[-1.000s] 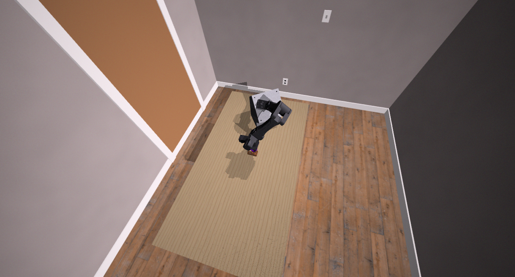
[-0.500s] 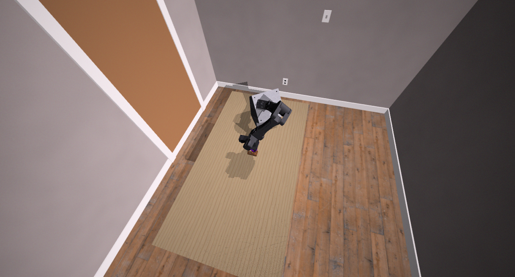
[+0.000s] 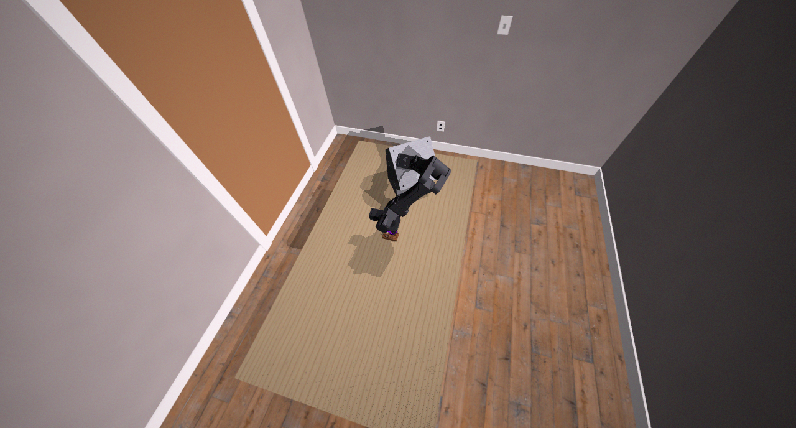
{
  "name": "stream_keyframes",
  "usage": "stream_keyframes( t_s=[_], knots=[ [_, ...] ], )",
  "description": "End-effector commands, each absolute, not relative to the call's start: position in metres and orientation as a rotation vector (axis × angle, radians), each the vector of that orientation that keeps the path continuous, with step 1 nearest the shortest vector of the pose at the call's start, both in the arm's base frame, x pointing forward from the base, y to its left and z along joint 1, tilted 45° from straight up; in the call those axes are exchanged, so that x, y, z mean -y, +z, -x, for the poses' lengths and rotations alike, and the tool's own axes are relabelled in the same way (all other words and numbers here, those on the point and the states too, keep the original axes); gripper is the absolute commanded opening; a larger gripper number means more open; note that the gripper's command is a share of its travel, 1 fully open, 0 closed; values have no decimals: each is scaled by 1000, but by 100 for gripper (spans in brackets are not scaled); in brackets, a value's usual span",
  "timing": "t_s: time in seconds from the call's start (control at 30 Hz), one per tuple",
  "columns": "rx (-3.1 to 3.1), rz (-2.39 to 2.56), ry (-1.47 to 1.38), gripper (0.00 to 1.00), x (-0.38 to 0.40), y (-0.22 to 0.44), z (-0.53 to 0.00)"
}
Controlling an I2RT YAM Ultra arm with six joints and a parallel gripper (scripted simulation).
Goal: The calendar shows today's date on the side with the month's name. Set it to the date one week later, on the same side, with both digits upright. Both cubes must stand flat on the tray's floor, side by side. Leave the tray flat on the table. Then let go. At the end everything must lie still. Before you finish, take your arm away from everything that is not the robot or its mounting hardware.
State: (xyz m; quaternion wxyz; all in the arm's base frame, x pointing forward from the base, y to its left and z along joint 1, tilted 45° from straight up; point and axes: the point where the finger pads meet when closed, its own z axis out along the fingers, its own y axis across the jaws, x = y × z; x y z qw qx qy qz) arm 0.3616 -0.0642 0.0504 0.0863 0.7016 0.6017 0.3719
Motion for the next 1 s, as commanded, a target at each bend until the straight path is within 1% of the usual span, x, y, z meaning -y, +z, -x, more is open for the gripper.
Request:
stream_keyframes(
  t_s=[0.0, 0.97],
  knots=[
    [-1781, -2087, 1098, 27, 68, 53, -363],
    [-1781, -2087, 1098, 27, 65, 47, -367]
  ],
)
